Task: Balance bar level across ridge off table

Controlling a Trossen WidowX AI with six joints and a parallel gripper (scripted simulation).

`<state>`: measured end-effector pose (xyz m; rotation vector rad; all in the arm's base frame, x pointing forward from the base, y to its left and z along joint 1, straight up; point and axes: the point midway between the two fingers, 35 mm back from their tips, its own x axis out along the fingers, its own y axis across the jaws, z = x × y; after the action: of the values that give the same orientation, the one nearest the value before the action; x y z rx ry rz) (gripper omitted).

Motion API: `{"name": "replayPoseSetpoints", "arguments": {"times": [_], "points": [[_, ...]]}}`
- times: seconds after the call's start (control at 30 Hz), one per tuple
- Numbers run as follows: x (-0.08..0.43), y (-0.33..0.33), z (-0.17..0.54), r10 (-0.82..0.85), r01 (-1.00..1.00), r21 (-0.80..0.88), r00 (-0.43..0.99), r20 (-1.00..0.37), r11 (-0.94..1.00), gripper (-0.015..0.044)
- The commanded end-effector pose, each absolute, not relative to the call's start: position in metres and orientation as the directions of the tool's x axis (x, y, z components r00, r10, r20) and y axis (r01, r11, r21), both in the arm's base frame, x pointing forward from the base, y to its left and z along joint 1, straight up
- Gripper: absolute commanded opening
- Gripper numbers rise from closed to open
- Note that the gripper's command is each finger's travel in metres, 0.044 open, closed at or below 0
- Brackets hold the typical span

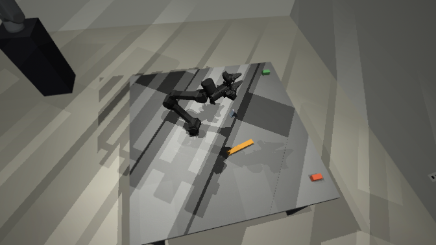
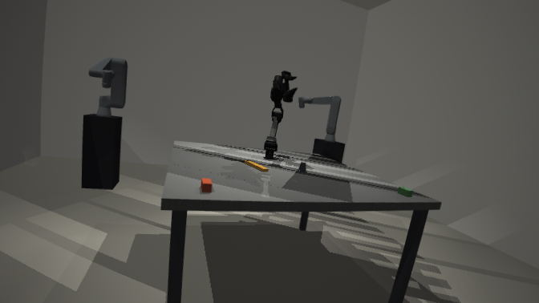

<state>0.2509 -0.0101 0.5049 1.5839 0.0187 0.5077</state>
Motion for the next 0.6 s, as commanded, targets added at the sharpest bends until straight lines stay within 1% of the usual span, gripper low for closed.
{"name": "replayPoseSetpoints", "arguments": {"times": [0.0, 0.23, 0.33, 0.57], "points": [[0.273, -0.026, 0.492, 0.262, -0.251, 0.968, 0.934, 0.244, -0.007, 0.0315], [0.302, -0.049, 0.468, 0.189, -0.162, 0.978, 0.972, 0.136, 0.129, 0.0315], [0.311, -0.061, 0.454, 0.133, -0.088, 0.993, 0.988, 0.077, 0.076, 0.0315], [0.333, -0.081, 0.425, 0.071, 0.035, 0.978, 0.996, -0.051, 0.207, 0.0315]]}}
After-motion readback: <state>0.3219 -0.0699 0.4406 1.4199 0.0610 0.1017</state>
